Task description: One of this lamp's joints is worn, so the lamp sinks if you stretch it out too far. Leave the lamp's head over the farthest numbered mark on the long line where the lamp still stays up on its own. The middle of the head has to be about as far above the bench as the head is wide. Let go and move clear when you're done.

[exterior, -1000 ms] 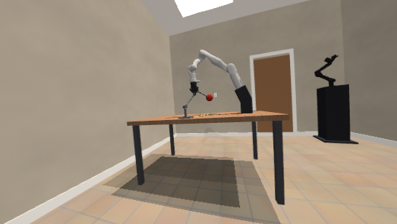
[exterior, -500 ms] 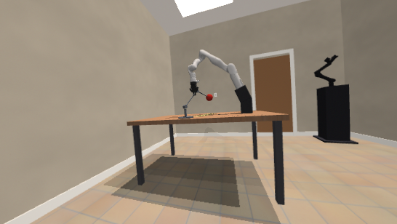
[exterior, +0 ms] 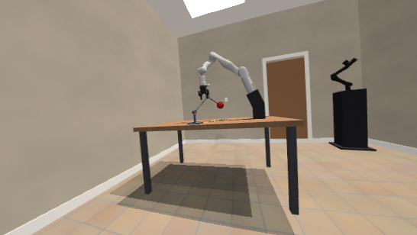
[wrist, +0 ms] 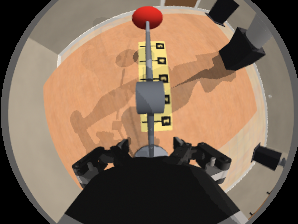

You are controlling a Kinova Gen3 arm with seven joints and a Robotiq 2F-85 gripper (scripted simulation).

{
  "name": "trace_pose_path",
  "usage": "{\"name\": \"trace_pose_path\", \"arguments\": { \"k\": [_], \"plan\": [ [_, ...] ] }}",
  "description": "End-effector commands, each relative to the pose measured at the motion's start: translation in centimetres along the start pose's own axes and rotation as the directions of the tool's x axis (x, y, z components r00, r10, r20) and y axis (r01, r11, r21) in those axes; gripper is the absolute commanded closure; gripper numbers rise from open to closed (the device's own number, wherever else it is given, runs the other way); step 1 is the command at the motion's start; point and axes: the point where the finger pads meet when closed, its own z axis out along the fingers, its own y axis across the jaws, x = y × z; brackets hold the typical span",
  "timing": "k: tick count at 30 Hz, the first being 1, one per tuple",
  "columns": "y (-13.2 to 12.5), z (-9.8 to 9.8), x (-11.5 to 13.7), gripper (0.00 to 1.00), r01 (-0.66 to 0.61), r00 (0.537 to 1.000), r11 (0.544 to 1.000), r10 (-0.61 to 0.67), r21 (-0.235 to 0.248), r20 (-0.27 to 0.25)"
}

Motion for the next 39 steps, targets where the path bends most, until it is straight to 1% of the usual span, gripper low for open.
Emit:
{"name": "trace_pose_path", "arguments": {
  "k": [1, 4, 19, 21, 36, 39],
  "plan": [
    [0.0, 0.1, 0.1, 0.0, -0.001, 1.0, 1.0, 0.001, -0.001, -0.002],
    [0.0, 0.1, 0.2, 0.0, -0.001, 1.0, 1.0, 0.001, -0.002, -0.004],
    [0.1, -5.9, 0.2, 0.0, -0.001, 1.0, 1.0, 0.001, -0.001, -0.003],
    [0.1, -5.9, 0.2, 0.0, -0.001, 1.0, 1.0, 0.001, -0.001, -0.003],
    [0.5, -11.3, 0.3, 0.0, 0.003, 1.0, 1.0, -0.003, -0.013, -0.007],
    [0.5, -11.2, 0.3, 0.0, 0.004, 1.0, 1.0, -0.004, -0.013, -0.008]
  ]
}}
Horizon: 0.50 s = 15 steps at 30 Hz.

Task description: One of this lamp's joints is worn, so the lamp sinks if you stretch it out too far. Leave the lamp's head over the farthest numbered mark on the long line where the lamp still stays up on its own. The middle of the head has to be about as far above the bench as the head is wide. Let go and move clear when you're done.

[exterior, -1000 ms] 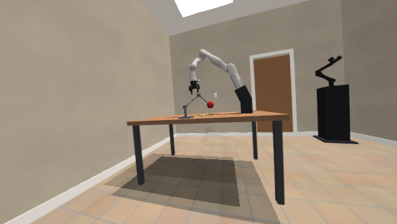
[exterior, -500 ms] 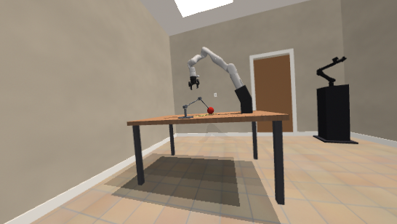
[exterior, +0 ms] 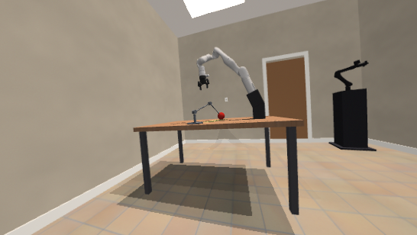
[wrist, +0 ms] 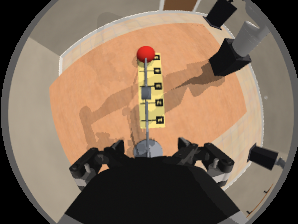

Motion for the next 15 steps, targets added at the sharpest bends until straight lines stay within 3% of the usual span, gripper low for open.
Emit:
{"name": "trace_pose_path", "arguments": {
  "k": [1, 15],
  "plan": [
    [-0.23, -0.38, -0.02, 0.0, -0.002, 1.0, 1.0, 0.002, 0.007, 0.003],
    [0.05, 0.08, -0.01, 0.0, 0.001, 1.0, 1.0, -0.001, -0.001, 0.0]
  ]
}}
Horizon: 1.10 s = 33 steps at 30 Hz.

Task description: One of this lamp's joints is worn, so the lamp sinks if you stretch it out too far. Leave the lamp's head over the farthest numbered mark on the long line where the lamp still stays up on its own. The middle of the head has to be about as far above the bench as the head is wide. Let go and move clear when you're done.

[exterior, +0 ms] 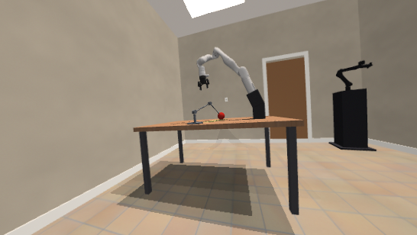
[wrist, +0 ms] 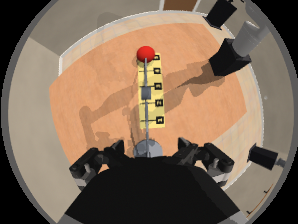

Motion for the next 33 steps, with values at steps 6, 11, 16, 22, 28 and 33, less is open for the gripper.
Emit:
{"name": "trace_pose_path", "arguments": {
  "k": [6, 11, 16, 22, 28, 33],
  "plan": [
    [0.0, 0.0, 2.0, 0.0, 0.001, 1.0, 1.0, -0.001, 0.0, 0.001],
    [0.0, 0.1, 4.0, 0.0, 0.0, 1.0, 1.0, 0.0, 0.001, 0.001],
    [0.0, 0.1, 6.1, 0.0, 0.0, 1.0, 1.0, 0.0, 0.001, 0.001],
    [0.1, 0.2, 7.5, 0.0, 0.004, 1.0, 1.0, -0.004, -0.001, 0.002],
    [0.2, 0.4, 9.7, 0.0, 0.009, 1.0, 1.0, -0.009, -0.005, 0.002],
    [0.3, 0.6, 11.5, 0.0, 0.013, 1.0, 1.0, -0.013, -0.008, 0.003]
  ]
}}
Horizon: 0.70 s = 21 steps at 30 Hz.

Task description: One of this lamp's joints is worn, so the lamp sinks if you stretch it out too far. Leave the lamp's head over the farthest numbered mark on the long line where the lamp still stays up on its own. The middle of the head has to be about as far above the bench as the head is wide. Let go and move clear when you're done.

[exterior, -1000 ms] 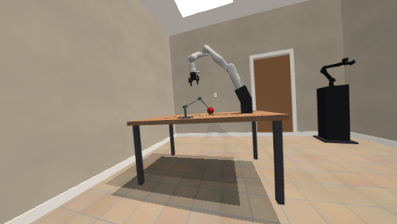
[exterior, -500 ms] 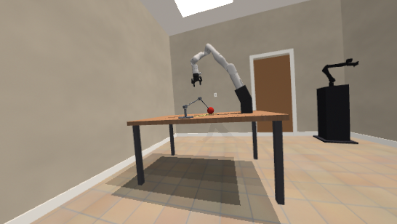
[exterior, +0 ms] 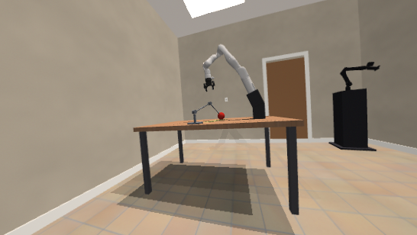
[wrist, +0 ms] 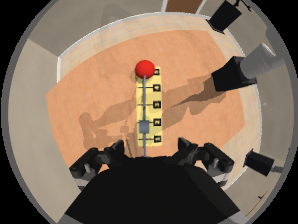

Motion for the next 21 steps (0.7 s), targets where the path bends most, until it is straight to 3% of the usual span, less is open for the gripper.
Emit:
{"name": "trace_pose_path", "arguments": {
  "k": [1, 21],
  "plan": [
    [-0.3, -0.3, 1.3, 0.0, -0.015, 1.0, 1.0, 0.015, 0.009, -0.006],
    [0.0, 0.1, 7.5, 0.0, -0.002, 1.0, 1.0, 0.002, 0.001, -0.002]
  ]
}}
